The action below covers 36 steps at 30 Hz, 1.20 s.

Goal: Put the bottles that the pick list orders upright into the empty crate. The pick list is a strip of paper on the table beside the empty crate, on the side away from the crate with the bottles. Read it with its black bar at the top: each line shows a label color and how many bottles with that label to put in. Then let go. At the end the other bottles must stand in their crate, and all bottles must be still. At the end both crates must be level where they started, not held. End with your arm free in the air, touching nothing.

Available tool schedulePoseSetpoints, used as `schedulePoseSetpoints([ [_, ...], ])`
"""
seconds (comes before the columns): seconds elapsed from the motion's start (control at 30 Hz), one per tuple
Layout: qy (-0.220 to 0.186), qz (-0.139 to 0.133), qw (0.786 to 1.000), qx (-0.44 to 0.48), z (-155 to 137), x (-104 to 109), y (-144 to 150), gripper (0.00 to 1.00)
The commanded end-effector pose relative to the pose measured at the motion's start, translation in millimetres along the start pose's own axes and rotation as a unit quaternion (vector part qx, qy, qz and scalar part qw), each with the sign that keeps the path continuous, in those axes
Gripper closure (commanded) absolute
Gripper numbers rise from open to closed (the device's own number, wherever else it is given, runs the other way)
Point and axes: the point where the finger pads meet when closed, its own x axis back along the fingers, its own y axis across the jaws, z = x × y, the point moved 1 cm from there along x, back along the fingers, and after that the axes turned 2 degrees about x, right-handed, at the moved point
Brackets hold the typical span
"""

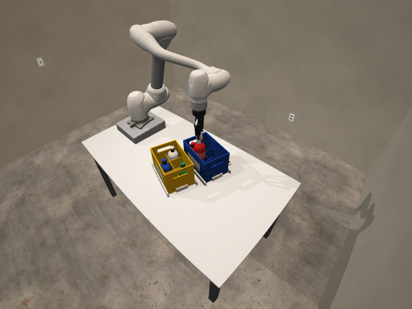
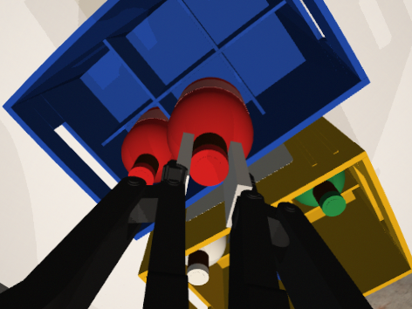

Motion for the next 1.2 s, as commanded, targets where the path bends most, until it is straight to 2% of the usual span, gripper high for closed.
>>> schedulePoseSetpoints([
  [0.0, 0.000, 0.000, 1.000, 0.000, 0.0, -2.1, 0.0, 1.00],
  [1.17, 0.000, 0.000, 1.000, 0.000, 0.0, -33.1, 0.0, 1.00],
])
